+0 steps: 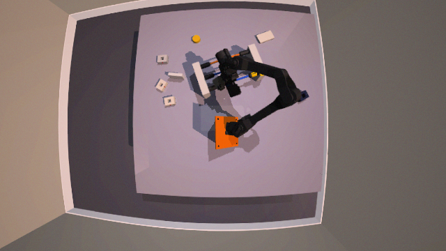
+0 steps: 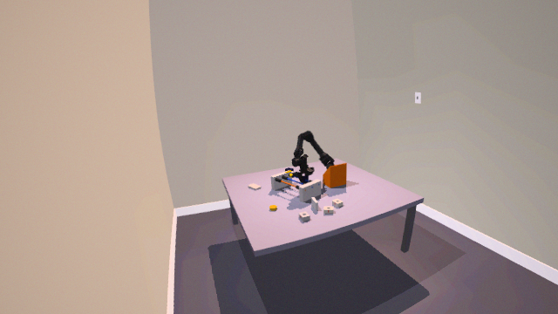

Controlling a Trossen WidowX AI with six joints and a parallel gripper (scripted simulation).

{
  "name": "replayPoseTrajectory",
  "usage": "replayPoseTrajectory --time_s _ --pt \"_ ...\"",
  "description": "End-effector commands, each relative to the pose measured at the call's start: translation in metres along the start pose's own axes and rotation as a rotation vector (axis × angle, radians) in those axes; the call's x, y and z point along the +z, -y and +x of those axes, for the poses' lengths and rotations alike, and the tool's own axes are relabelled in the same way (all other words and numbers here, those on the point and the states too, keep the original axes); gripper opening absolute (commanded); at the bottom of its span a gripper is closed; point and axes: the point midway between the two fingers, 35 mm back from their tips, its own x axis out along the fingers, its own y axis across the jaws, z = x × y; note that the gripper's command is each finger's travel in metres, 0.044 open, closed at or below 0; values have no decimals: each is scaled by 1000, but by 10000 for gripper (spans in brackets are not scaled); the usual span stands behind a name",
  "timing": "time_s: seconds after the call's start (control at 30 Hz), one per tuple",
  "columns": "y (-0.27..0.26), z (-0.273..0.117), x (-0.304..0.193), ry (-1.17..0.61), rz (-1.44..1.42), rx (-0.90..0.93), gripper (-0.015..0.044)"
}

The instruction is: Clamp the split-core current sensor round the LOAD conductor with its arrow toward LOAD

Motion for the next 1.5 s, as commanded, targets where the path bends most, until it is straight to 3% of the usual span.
replayPoseTrajectory --time_s 0.0,0.4,0.97,1.33,1.47 --pt "3 -4 -1 -1 9 -10 0" --pt "1 -2 0 -1 1 -3 0" --pt "1 -3 1 0 2 -7 440" --pt "1 -2 0 -1 1 -4 151" --pt "1 -2 0 -1 1 -4 114"
